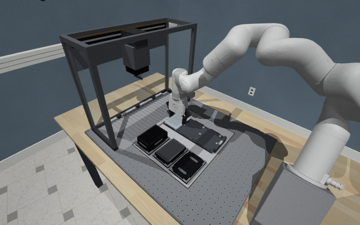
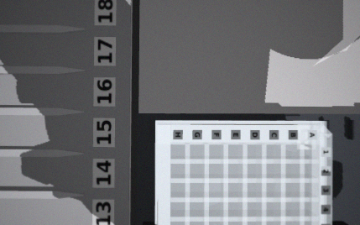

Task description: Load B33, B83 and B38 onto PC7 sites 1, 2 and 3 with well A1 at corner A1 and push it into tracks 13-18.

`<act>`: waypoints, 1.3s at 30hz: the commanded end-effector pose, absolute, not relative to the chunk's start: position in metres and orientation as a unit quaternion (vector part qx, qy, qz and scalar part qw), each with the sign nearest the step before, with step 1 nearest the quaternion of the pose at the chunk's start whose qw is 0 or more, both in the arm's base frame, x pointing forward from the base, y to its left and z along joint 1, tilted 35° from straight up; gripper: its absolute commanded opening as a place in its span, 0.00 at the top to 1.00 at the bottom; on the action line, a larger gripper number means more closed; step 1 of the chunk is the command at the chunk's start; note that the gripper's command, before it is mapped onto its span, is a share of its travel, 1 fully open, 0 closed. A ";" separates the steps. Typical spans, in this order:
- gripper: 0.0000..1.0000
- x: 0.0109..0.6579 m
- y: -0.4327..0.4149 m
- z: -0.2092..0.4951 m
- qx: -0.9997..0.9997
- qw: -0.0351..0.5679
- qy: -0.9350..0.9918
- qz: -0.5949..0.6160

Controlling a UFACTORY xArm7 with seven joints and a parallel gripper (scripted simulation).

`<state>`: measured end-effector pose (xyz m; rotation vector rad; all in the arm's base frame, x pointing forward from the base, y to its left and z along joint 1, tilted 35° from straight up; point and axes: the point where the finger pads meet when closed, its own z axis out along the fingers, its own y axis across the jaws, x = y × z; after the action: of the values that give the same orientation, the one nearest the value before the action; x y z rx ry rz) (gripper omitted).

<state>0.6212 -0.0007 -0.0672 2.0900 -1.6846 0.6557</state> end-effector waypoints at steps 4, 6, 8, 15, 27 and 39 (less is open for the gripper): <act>0.00 0.623 0.001 -0.066 0.743 0.186 -0.598 0.234; 0.00 0.623 0.001 -0.066 0.743 0.186 -0.598 0.234; 0.00 0.623 0.001 -0.066 0.743 0.186 -0.598 0.234; 0.00 0.623 0.001 -0.066 0.743 0.186 -0.598 0.234; 0.00 0.623 0.001 -0.066 0.743 0.186 -0.598 0.234; 0.00 0.622 0.005 -0.059 0.743 0.186 -0.598 0.234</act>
<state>0.6205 0.0015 -0.0638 2.0894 -1.6847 0.6552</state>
